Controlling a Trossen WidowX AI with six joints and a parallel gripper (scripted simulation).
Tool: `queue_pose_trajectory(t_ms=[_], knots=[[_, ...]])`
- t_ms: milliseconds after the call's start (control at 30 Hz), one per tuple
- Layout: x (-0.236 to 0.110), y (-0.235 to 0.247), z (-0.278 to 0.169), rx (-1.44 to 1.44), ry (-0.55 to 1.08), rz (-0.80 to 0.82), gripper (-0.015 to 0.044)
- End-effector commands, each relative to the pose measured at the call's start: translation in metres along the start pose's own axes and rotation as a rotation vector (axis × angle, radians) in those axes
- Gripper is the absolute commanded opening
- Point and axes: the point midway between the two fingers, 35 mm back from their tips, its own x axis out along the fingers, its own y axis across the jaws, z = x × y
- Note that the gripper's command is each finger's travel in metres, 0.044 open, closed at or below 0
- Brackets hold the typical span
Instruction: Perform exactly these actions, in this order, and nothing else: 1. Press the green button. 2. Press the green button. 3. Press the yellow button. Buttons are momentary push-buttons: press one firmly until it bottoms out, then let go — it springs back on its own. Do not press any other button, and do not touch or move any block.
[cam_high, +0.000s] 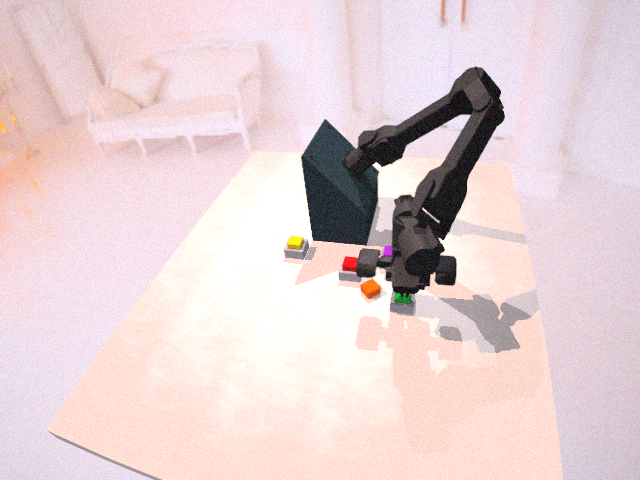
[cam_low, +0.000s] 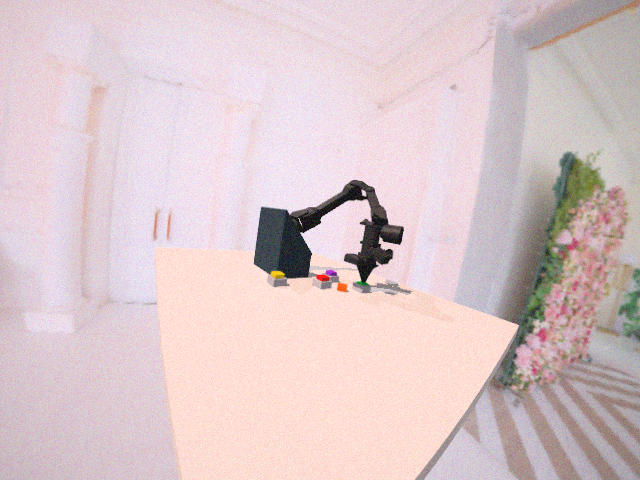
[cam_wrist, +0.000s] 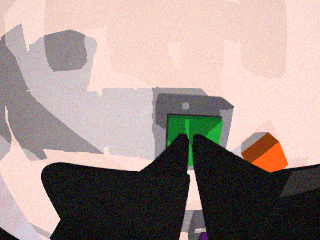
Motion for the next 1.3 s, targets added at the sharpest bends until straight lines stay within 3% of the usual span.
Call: queue_pose_trajectory(t_ms=[0, 200, 367, 1267], knots=[[0.001, -0.002, -0.002, 0.011, 0.004, -0.007, 0.002], [0.001, -0.002, -0.002, 0.011, 0.004, -0.007, 0.002], [-0.033, -0.002, -0.002, 0.01, 0.004, -0.008, 0.002], [0.0, -0.002, -0.002, 0.01, 0.004, -0.007, 0.002]])
